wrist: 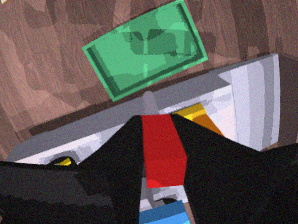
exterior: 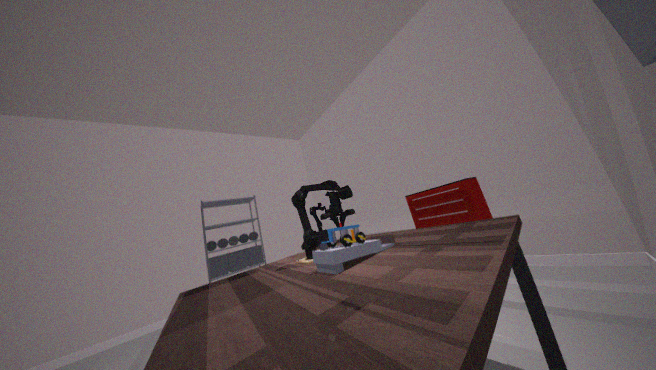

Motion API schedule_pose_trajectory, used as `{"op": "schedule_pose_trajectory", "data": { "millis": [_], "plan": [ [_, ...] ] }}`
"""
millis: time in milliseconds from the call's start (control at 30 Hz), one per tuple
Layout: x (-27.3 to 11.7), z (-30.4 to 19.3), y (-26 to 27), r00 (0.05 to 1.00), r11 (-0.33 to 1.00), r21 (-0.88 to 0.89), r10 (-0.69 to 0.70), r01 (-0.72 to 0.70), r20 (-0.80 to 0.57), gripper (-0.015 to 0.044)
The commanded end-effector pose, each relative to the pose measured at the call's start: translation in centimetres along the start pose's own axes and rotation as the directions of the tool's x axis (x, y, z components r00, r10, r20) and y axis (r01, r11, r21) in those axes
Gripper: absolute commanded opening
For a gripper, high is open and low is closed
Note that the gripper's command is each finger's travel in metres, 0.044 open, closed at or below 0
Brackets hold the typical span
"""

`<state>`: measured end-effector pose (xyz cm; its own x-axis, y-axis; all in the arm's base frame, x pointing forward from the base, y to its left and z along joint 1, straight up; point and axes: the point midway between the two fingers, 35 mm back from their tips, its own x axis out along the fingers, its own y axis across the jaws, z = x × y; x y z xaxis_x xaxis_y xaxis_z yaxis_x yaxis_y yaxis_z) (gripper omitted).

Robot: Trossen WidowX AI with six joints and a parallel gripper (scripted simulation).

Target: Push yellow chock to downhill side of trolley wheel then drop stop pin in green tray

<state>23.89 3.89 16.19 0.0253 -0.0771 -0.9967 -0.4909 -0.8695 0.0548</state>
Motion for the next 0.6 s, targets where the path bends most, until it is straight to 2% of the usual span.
{"op": "schedule_pose_trajectory", "data": {
  "millis": [0, 333, 567],
  "plan": [
    [-0.02, -0.11, 0.05, 1.0, 0.992, -0.123, -0.023, 0.025, 0.015, 0.0],
    [-0.07, -0.26, 0.18, 0.997, 0.911, -0.404, -0.068, 0.081, 0.047, 0.0],
    [-0.08, -0.27, 0.19, 0.996, 0.903, -0.422, -0.071, 0.085, 0.049, 0.0]
  ]
}}
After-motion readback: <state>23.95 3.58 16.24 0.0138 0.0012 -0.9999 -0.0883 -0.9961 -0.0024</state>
